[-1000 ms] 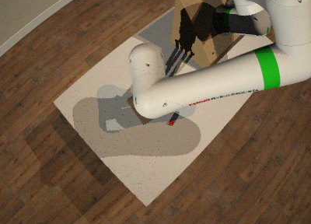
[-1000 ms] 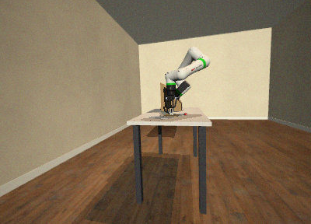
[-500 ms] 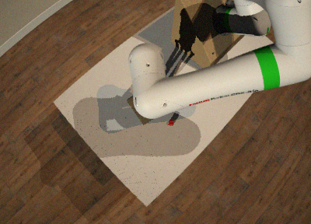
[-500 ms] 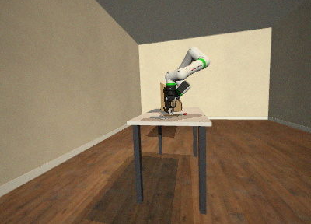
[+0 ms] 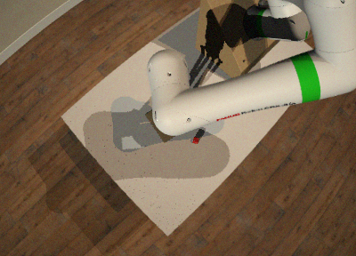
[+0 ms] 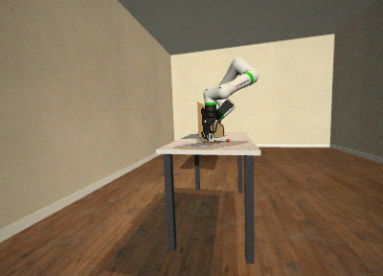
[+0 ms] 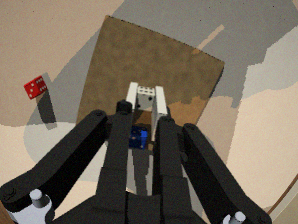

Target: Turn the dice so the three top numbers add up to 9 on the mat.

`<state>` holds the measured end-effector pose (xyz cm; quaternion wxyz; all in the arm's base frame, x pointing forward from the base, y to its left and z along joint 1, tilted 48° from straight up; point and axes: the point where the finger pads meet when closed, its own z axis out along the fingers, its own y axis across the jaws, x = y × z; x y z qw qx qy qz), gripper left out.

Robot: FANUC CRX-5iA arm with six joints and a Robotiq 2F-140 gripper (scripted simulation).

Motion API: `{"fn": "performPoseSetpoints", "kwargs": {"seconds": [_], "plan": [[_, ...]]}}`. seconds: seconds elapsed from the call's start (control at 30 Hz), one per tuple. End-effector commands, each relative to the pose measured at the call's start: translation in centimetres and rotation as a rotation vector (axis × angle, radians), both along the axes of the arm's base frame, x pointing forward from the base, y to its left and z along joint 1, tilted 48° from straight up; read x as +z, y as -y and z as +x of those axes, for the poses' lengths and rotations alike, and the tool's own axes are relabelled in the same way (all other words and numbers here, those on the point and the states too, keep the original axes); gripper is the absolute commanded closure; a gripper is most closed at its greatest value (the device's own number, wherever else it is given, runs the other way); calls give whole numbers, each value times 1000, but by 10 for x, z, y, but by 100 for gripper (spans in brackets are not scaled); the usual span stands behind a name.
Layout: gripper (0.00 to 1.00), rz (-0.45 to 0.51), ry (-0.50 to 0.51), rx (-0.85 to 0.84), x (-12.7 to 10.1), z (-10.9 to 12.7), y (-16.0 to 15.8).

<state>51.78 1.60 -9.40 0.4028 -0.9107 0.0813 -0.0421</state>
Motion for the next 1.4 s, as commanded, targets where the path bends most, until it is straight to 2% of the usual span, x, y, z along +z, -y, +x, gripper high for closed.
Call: {"fn": "performPoseSetpoints", "kwargs": {"seconds": [0.0,0.4,0.9,1.37], "plan": [[91,0,0,0,0,0,0],[91,0,0,0,0,0,0],[79,0,0,0,0,0,0],[79,0,0,0,1,0,2]]}}
